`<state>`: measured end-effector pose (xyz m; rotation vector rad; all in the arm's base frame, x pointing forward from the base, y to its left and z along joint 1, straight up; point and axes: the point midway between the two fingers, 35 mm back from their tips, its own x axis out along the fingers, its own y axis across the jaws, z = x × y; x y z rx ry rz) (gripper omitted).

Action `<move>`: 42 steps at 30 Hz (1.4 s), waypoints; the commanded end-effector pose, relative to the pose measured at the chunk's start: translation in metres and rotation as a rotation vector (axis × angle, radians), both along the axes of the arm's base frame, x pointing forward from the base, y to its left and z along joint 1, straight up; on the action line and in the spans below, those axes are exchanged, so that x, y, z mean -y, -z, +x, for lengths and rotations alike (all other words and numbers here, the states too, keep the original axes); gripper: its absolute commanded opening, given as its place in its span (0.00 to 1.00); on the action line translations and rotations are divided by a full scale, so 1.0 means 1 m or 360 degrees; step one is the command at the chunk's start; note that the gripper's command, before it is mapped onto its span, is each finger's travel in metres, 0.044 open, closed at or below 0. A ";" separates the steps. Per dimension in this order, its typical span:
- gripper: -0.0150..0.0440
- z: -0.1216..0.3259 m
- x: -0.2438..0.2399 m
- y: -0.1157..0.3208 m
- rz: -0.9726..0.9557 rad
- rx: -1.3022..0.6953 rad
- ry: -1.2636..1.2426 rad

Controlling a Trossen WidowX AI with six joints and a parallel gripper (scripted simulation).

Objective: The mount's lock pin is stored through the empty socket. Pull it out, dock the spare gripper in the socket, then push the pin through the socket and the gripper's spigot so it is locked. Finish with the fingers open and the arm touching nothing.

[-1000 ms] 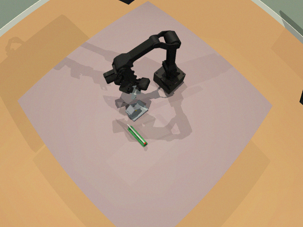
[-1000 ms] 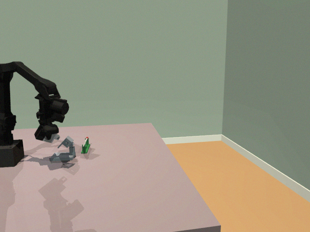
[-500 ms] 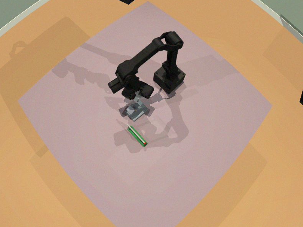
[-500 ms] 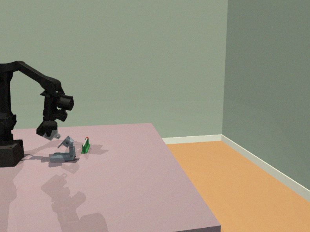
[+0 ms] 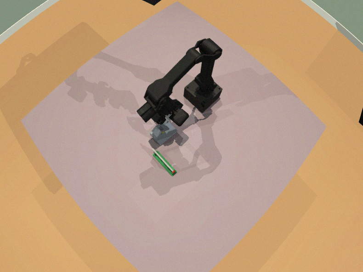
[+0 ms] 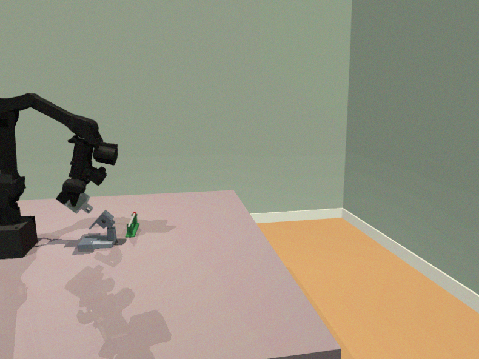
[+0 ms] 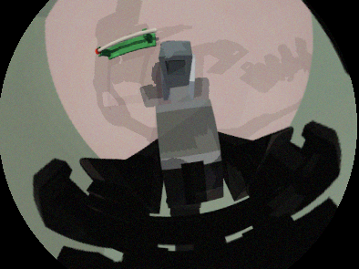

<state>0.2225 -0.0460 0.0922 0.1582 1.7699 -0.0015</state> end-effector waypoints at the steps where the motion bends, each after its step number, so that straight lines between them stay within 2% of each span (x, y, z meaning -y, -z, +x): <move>1: 0.25 0.000 -0.006 -0.005 -0.0069 -0.0009 0.0072; 7: 0.25 0.000 -0.013 -0.008 -0.0146 -0.0032 0.0158; 42: 0.25 0.031 -0.006 0.020 -0.0147 -0.0001 0.0174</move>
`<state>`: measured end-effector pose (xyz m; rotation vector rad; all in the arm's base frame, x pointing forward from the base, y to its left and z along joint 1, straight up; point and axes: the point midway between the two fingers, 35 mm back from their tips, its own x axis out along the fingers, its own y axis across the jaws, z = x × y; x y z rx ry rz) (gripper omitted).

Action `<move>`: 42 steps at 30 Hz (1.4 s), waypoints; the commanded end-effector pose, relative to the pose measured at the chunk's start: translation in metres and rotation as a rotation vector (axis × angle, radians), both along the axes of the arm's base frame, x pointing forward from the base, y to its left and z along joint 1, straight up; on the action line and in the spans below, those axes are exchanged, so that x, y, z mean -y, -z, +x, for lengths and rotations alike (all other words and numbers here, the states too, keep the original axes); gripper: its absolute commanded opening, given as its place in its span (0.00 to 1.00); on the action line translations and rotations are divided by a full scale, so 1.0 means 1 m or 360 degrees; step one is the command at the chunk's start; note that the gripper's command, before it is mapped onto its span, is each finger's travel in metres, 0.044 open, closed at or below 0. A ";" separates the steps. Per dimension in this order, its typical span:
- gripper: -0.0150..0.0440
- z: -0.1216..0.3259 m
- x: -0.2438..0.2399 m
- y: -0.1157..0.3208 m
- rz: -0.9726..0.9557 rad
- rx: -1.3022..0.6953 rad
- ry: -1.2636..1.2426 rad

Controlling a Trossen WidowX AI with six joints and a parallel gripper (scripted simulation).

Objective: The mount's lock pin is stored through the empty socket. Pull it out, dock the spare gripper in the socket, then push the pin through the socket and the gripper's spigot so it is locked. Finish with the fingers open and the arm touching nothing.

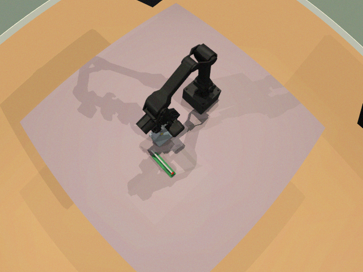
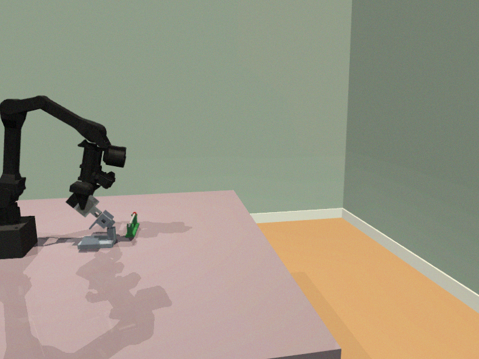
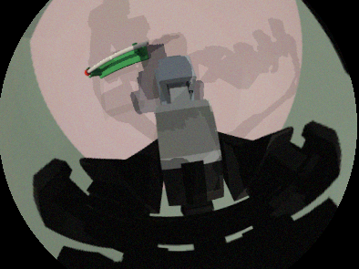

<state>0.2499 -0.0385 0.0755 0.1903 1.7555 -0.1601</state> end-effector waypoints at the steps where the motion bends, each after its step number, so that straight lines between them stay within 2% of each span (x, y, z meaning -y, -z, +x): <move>1: 0.25 0.004 0.001 0.004 -0.0004 -0.0002 -0.0001; 26: 0.25 0.025 0.006 0.022 -0.0002 0.0005 -0.0004; 41: 0.25 0.023 0.005 0.021 0.0001 0.0001 0.0002; 42: 0.30 0.023 0.005 0.021 0.0001 0.0001 0.0002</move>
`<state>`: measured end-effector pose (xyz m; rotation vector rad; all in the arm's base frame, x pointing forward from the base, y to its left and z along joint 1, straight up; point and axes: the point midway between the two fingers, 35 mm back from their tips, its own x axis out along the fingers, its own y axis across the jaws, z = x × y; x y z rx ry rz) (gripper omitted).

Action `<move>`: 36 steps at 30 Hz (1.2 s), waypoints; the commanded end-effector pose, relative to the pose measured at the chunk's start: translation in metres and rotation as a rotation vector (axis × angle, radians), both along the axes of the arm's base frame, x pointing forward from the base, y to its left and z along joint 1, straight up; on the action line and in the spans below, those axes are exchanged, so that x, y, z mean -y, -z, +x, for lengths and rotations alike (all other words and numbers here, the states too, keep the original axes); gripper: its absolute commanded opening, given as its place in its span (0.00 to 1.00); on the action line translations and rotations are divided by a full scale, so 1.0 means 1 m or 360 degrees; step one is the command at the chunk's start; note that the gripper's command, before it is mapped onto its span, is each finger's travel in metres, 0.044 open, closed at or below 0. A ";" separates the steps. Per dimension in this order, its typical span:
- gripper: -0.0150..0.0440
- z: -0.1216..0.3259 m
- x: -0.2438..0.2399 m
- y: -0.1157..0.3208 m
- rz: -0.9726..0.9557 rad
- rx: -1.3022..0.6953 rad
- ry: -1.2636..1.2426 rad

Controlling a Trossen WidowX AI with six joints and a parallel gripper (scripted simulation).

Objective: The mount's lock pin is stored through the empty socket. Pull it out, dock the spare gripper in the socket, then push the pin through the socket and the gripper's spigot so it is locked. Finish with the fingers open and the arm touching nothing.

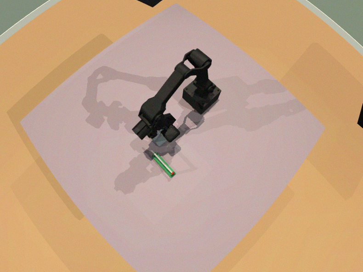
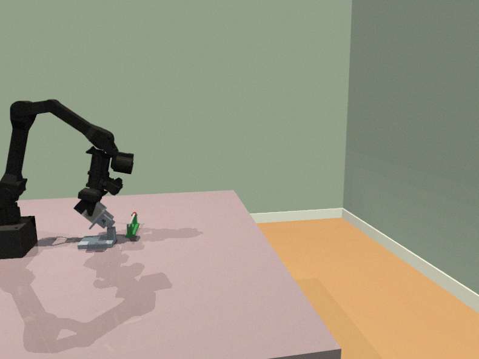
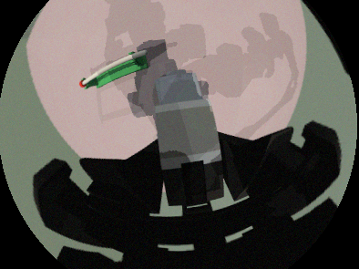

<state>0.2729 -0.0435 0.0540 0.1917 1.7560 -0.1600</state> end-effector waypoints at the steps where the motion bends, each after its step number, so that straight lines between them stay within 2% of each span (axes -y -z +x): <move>1: 0.34 0.000 0.000 0.000 0.0000 0.0001 0.0000; 16: 1.00 0.000 0.000 0.000 0.0000 0.0001 0.0000; 36: 1.00 -0.027 -0.006 -0.025 0.0001 -0.0010 -0.0005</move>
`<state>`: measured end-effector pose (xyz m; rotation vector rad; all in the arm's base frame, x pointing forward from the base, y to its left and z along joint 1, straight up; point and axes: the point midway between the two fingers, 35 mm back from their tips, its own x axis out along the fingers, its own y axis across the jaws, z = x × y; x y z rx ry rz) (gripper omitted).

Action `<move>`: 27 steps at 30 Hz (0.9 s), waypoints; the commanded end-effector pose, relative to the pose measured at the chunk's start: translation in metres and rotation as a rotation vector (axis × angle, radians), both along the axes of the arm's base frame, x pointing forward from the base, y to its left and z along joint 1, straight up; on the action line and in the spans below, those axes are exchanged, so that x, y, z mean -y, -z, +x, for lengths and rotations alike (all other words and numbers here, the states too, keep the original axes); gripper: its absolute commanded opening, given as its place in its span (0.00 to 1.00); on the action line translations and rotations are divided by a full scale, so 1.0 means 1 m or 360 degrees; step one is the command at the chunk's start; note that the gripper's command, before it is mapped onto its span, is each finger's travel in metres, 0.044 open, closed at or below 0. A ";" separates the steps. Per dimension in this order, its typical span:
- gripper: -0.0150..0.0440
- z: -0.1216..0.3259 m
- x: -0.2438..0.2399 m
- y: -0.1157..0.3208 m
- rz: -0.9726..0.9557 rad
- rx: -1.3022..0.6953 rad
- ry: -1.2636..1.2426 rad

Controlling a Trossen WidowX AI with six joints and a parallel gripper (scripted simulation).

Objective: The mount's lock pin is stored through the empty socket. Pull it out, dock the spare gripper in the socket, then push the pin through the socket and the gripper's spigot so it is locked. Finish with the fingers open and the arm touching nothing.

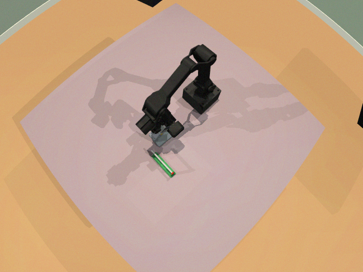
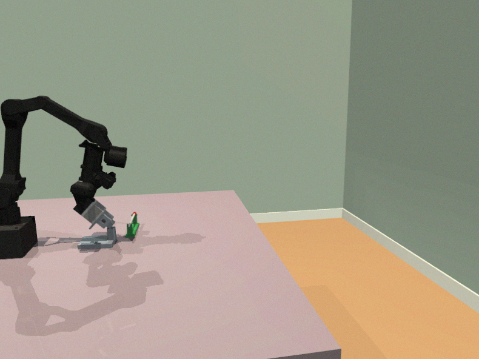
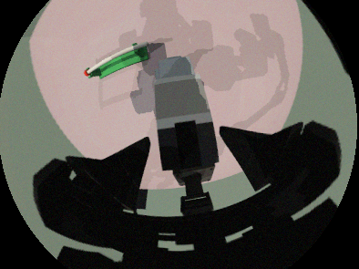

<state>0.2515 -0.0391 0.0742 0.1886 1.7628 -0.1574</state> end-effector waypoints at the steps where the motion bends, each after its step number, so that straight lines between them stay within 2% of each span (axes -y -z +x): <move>1: 1.00 -0.007 -0.002 -0.006 0.0000 0.0000 0.0000; 27: 1.00 -0.037 -0.008 -0.043 0.0004 -0.0024 -0.0011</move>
